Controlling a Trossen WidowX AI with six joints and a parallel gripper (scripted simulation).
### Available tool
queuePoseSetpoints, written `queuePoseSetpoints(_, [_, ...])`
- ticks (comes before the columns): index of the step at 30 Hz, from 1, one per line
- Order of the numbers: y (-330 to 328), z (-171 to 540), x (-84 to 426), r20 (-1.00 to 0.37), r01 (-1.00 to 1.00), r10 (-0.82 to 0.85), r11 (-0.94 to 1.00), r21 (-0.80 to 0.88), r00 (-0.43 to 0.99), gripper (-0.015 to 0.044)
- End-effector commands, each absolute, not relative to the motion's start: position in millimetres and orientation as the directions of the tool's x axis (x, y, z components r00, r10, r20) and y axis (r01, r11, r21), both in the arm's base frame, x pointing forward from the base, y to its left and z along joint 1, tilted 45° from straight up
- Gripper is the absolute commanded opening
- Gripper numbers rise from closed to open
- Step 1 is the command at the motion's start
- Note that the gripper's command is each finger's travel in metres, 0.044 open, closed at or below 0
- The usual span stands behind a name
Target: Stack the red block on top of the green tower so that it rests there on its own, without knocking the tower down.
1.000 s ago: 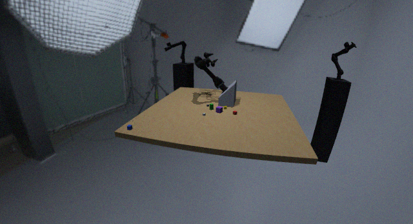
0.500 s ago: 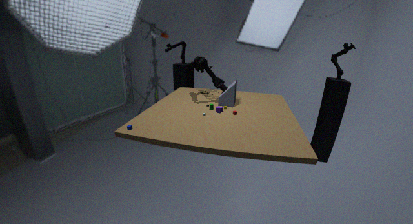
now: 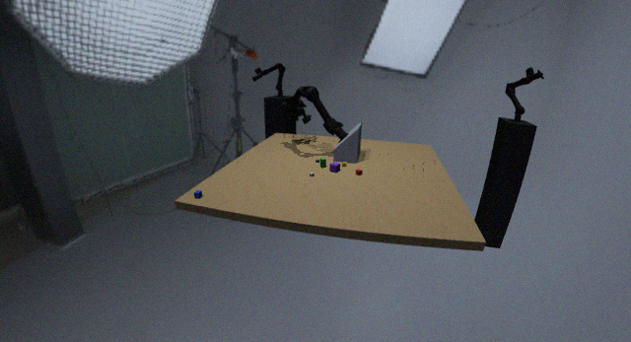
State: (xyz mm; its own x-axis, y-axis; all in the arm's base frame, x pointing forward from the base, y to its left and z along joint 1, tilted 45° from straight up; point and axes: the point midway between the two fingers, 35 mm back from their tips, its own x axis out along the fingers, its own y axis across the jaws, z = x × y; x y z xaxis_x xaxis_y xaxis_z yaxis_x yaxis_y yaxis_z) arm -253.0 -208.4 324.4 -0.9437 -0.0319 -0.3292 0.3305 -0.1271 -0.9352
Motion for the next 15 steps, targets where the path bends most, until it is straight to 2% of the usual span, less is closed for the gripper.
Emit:
queuePoseSetpoints(1, [-238, 323, -231, -0.345, 0.366, -0.146, -0.162, -0.916, -0.927, 0.044])
queuePoseSetpoints(15, [-316, 313, -130, -0.396, 0.546, -0.497, -0.203, -0.813, -0.773, 0.044])
